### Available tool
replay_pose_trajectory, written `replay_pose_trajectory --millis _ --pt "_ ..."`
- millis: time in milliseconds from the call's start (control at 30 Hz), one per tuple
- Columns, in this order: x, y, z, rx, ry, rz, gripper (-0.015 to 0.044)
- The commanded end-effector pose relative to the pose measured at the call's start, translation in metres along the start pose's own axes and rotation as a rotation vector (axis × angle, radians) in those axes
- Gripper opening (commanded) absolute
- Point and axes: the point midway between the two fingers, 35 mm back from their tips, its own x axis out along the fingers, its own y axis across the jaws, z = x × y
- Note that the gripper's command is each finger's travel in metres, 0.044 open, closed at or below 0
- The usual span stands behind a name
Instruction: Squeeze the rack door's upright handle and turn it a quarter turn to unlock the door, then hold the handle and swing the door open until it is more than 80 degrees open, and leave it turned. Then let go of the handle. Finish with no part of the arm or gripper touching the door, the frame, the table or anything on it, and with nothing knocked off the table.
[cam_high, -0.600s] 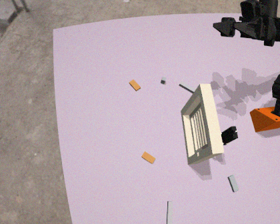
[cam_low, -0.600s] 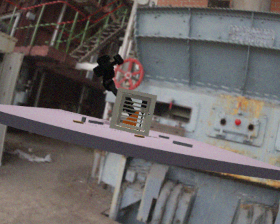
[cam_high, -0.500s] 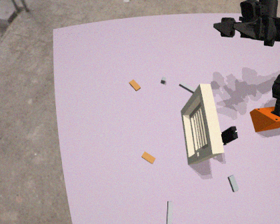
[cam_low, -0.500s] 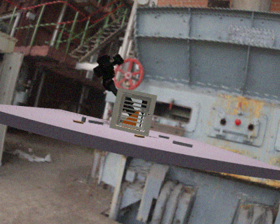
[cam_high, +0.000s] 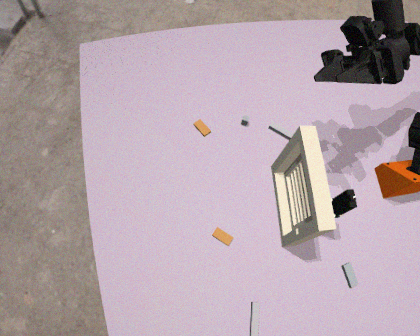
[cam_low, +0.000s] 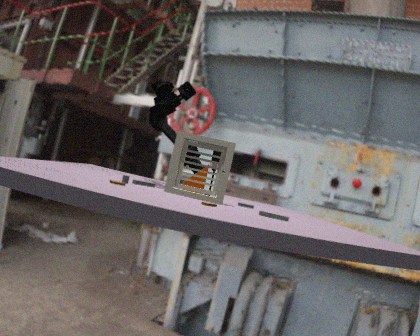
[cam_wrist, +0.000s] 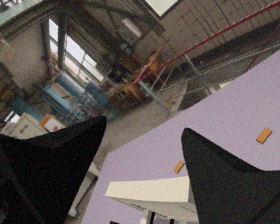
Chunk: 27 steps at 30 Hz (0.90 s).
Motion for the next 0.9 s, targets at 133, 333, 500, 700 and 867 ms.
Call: replay_pose_trajectory --millis 133,333,500,700,867 --pt "0.023 0.011 -0.029 0.052 0.197 -0.052 0.0289" --pt "0.036 0.021 -0.049 0.08 0.323 -0.1 0.0289" --pt "0.045 0.027 -0.07 0.09 0.435 -0.145 0.0289" --pt "0.051 0.035 -0.096 0.09 0.565 -0.209 0.0289" --pt "0.054 0.039 -0.113 0.072 0.657 -0.278 0.0289"
